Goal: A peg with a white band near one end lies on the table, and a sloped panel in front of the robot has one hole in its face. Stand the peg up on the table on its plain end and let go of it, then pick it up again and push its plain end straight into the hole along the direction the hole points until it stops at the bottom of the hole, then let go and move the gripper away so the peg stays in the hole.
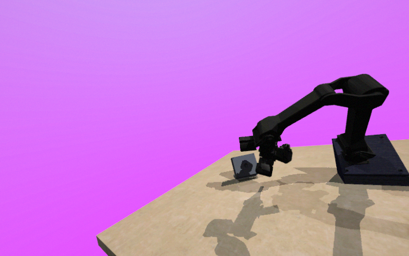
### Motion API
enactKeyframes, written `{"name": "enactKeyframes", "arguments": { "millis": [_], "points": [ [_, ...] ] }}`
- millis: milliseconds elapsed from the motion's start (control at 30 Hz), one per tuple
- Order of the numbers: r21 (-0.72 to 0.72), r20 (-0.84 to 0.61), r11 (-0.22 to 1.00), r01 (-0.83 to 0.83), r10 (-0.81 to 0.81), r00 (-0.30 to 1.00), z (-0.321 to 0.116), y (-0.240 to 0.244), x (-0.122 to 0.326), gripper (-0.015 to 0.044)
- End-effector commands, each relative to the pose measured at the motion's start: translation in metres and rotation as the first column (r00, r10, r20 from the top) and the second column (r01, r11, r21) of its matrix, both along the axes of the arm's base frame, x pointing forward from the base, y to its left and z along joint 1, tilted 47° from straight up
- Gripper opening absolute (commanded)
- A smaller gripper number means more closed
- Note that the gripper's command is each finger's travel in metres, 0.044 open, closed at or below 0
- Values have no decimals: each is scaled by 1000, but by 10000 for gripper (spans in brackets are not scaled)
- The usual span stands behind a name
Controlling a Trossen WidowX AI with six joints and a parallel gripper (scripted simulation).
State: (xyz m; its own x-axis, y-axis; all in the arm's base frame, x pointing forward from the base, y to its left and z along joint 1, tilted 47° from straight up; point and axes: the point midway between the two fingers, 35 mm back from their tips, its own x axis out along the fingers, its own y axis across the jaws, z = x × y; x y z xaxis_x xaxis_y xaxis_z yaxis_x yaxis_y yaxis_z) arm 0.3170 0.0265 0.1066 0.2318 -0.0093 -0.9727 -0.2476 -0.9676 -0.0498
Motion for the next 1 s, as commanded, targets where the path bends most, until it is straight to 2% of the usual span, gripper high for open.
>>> {"name": "enactKeyframes", "arguments": {
  "millis": [0, 967],
  "points": [
    [-36, 31, 999, 7, -6, 1000, 2, 0, 6, 0],
    [-232, 247, 972, 43, 16, 969, 26, 15, 39, 0]
  ]
}}
